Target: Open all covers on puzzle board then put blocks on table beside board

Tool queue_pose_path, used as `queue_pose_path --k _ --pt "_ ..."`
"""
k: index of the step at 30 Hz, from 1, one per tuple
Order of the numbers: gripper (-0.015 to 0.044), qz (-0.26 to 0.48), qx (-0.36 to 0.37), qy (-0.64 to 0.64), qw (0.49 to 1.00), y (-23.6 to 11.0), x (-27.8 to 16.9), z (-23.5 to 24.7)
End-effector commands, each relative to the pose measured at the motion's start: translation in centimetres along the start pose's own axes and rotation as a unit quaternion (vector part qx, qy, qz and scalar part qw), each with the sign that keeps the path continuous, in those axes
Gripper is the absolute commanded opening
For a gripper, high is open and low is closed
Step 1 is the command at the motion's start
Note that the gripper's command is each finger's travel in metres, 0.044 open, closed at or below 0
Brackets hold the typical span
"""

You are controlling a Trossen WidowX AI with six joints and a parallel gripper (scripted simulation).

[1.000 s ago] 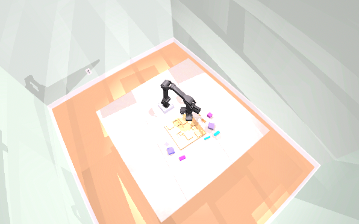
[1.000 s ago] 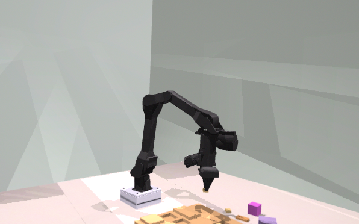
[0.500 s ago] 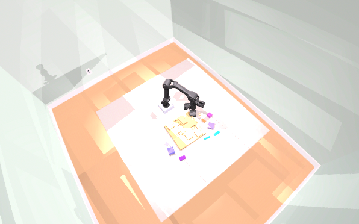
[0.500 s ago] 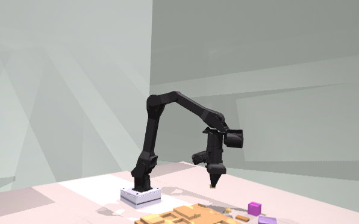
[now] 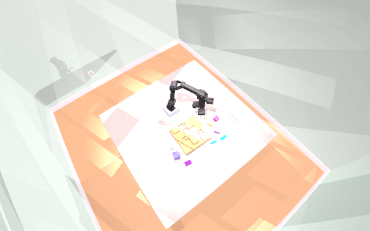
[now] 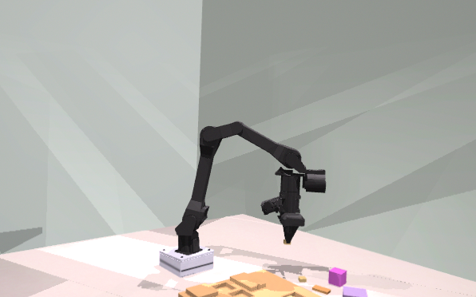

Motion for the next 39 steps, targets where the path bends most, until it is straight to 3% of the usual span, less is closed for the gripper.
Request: queue_pose_path --k 1,39 --pt "0.0080 0.000 -0.002 0.002 1.000 -0.1 -0.1 -1.6" --pt "0.0080 0.000 -0.003 0.002 1.000 5.2 -0.6 -3.1"
Point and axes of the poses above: the point midway between the two fingers, 35 mm back from their tips, its own y axis out along the fingers, its own z axis across the jaws, x = y × z, the point moved 4 cm from there along -y, back along the fingers, and after that the axes turned 15 degrees about y, right-handed, at the moved point
